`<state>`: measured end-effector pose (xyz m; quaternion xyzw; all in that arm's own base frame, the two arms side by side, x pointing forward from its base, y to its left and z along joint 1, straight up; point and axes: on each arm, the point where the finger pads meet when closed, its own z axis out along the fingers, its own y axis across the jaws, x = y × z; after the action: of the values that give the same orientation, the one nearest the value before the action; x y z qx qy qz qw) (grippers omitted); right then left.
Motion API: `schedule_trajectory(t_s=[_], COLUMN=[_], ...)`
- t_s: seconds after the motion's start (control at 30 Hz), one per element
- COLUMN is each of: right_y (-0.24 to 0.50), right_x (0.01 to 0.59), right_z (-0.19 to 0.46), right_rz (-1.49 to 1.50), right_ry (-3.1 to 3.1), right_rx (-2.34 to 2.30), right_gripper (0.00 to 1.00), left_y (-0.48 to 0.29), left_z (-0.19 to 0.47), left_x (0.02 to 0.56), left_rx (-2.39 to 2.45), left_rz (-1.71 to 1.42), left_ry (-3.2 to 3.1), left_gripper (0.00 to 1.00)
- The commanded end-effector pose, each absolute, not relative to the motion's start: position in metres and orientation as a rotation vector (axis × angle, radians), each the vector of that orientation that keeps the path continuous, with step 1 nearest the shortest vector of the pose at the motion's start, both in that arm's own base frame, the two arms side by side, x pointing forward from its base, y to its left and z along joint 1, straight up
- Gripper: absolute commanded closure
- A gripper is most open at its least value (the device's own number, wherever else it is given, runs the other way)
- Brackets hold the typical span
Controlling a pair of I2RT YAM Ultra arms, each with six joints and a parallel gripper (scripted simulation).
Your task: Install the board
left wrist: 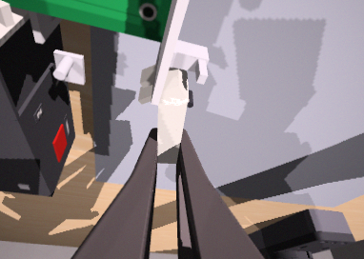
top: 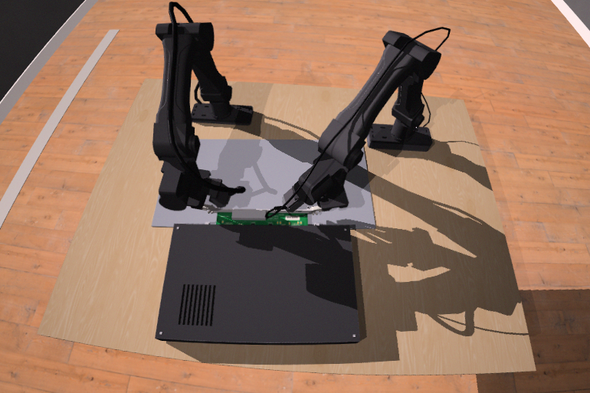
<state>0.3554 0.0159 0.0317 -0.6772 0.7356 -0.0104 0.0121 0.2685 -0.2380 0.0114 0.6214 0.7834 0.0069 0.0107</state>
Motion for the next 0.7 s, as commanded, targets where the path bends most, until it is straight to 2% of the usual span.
schedule_trajectory(t_s=[0.0, 0.67], right_y=[0.0148, 0.0151], right_x=[0.3588, 0.3609], right_z=[0.0324, 0.0324], right_rz=[-0.004, -0.005], right_ry=[2.220, 2.156], right_rx=[-2.194, -2.258], right_gripper=[0.97, 0.97], left_y=[-0.2366, -0.2371], left_z=[0.0145, 0.0146], left_x=[0.2757, 0.2774], left_rx=[2.035, 2.113], left_rz=[0.031, 0.026], left_ry=[2.370, 2.301], left_gripper=[0.97, 0.97])
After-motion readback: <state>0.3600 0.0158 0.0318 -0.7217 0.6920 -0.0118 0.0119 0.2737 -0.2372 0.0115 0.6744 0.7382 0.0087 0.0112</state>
